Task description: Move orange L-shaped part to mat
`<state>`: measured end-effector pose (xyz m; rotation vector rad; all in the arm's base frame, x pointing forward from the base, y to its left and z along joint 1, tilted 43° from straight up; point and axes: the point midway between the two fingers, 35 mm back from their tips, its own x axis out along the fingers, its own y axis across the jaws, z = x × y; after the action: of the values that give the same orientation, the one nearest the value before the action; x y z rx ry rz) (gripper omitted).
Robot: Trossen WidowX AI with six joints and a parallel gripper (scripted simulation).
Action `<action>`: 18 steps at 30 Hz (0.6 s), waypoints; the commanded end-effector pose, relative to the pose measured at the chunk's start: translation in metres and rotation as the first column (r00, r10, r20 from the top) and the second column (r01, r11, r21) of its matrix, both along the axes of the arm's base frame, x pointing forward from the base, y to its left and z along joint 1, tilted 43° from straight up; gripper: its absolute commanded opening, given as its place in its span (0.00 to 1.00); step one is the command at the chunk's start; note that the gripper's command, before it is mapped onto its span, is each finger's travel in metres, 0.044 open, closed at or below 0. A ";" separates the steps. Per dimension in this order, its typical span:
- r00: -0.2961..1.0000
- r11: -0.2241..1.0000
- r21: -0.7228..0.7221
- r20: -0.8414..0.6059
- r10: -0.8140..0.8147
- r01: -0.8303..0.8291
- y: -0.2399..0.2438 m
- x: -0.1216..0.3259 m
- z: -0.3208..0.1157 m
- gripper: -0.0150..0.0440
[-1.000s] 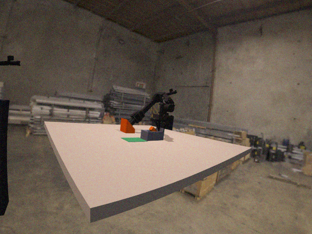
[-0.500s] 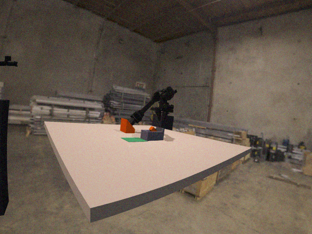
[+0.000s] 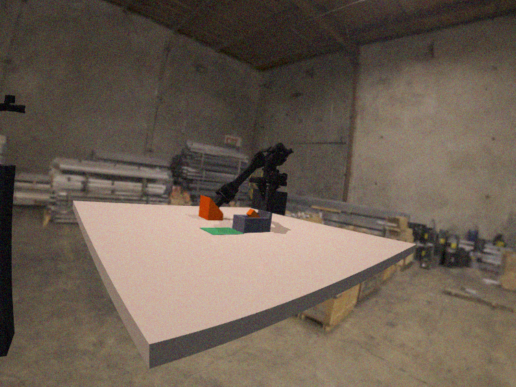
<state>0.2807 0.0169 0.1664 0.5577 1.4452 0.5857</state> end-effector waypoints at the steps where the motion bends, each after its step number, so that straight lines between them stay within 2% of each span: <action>1: 1.000 1.000 -0.001 -0.002 -0.005 0.005 0.000 0.000 0.000 0.56; 2: 1.000 1.000 -0.001 -0.002 -0.005 0.005 0.000 0.000 0.000 0.56; 6: 0.991 0.995 -0.012 0.089 0.099 -0.098 -0.005 0.002 -0.004 0.73; 10: 0.905 0.947 -0.067 0.280 0.321 -0.315 -0.016 0.005 -0.013 0.73; 14: 0.714 0.839 -0.170 0.455 0.532 -0.517 -0.029 0.008 -0.023 0.73; 18: 0.443 0.687 -0.308 0.579 0.685 -0.658 -0.041 0.010 -0.034 0.73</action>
<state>0.2878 -0.0115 0.1436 -0.0796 1.0871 1.0909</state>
